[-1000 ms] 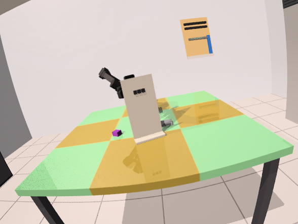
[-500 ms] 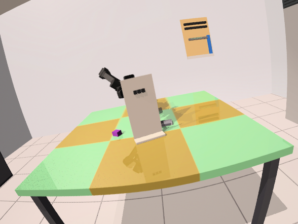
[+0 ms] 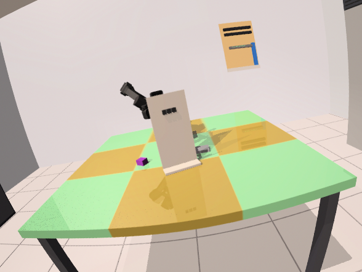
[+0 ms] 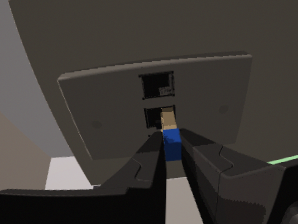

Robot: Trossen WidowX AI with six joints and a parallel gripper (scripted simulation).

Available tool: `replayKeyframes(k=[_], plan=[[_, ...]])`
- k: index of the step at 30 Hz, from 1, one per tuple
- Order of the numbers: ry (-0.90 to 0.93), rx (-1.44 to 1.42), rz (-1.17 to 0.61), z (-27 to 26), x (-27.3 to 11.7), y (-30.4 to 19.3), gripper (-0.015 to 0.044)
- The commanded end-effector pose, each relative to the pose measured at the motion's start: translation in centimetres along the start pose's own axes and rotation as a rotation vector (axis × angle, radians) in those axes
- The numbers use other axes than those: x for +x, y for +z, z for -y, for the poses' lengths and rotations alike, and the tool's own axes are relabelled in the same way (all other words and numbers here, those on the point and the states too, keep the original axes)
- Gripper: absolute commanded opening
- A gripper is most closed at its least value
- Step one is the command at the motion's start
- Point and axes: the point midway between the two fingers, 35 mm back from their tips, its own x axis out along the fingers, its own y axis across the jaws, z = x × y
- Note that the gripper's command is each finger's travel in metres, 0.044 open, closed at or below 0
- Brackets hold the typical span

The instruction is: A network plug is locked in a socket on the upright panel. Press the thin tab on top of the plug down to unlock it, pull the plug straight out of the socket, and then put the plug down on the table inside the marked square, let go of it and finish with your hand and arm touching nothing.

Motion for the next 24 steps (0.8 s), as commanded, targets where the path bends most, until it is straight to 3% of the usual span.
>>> replayKeyframes(k=[1, 24], plan=[[-0.001, 0.003, 0.0, 0.0, -0.3, -0.1, 0.0], [-0.001, 0.003, 0.0, 0.0, -1.5, -0.3, 0.0]])
